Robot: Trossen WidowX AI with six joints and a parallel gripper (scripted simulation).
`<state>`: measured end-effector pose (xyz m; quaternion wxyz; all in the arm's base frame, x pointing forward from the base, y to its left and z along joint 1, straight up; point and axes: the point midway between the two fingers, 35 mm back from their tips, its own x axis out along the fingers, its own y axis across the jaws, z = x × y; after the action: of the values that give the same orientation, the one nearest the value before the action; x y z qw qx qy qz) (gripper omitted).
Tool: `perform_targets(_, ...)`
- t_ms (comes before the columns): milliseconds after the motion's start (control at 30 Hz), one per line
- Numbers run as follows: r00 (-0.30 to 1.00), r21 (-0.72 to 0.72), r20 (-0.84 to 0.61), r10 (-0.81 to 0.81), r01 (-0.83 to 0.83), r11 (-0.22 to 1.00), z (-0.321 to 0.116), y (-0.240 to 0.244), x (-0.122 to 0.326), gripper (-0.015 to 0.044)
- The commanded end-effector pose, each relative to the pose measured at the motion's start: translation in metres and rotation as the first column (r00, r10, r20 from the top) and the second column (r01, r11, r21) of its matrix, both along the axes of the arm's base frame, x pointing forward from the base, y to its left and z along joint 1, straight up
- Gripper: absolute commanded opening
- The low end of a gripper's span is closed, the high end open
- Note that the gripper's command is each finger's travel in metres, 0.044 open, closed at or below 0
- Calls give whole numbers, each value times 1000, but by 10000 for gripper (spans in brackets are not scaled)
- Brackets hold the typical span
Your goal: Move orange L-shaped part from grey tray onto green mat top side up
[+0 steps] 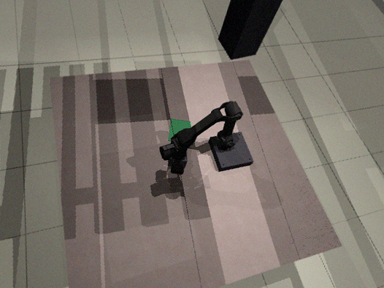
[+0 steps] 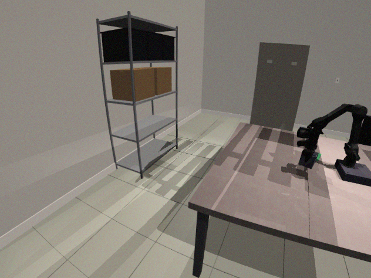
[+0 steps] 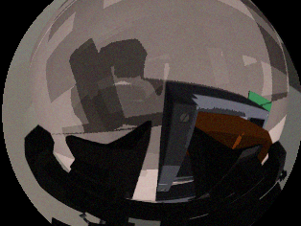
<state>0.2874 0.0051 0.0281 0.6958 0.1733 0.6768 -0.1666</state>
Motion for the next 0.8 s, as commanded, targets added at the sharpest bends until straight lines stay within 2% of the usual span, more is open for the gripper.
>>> perform_targets(0, 1000, -4, -2, 0, 0, 1000, 7, 5, 3, 180)
perform_targets(200, 1000, -5, -4, 1, -1, 1000, 18, 7, 4, 180)
perform_targets(467, 1000, -6, -4, 1, -1, 1000, 104, -2, -4, 180)
perform_targets(767, 1000, -1, 8, -3, 3, 1000, 103, -1, -1, 180)
